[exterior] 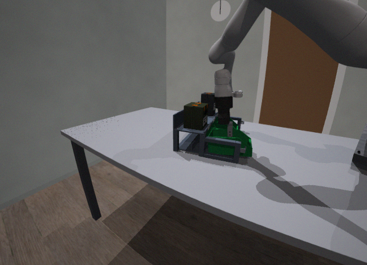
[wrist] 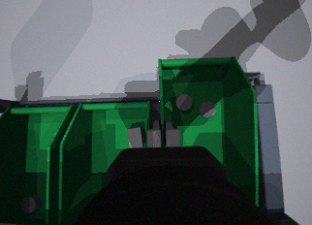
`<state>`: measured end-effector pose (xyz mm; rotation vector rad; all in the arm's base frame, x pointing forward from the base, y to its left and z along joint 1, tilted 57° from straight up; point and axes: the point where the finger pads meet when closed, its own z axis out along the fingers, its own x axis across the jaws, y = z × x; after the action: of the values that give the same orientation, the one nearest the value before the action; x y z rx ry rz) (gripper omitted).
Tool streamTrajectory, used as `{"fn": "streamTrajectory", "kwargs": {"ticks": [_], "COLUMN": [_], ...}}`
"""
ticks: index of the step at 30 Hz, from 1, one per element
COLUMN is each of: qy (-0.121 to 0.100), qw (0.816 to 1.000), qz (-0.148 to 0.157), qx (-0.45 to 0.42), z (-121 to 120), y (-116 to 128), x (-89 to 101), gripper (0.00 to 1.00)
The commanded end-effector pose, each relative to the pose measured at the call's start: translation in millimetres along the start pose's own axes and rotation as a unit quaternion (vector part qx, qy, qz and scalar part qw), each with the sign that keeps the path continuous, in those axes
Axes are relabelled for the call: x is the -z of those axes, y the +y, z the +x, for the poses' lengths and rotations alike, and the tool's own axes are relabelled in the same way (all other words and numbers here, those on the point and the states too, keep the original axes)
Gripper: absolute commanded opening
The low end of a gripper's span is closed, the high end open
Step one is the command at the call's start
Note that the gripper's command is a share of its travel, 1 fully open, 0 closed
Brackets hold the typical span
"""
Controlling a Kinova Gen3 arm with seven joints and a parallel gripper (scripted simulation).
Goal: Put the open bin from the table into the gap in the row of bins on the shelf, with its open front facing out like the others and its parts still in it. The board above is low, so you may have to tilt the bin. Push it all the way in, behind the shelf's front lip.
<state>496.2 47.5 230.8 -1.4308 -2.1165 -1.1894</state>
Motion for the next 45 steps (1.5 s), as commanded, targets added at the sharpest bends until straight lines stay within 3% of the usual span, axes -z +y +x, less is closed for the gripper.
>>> {"fn": "streamTrajectory", "kwargs": {"ticks": [1,42,43,45], "qy": [-0.001,-0.001,-0.001,-0.001], "qw": [1.000,1.000,1.000,1.000], "qz": [-0.002,-0.002,-0.002,-0.002], "qx": [-0.001,-0.001,-0.001,-0.001], "z": [-0.8,-0.8,-0.7,-0.7], "y": [-0.4,-0.4,-0.4,-0.4], "x": [1.4,1.4,1.2,1.2], "gripper": [0.00,0.00,0.32,0.32]}}
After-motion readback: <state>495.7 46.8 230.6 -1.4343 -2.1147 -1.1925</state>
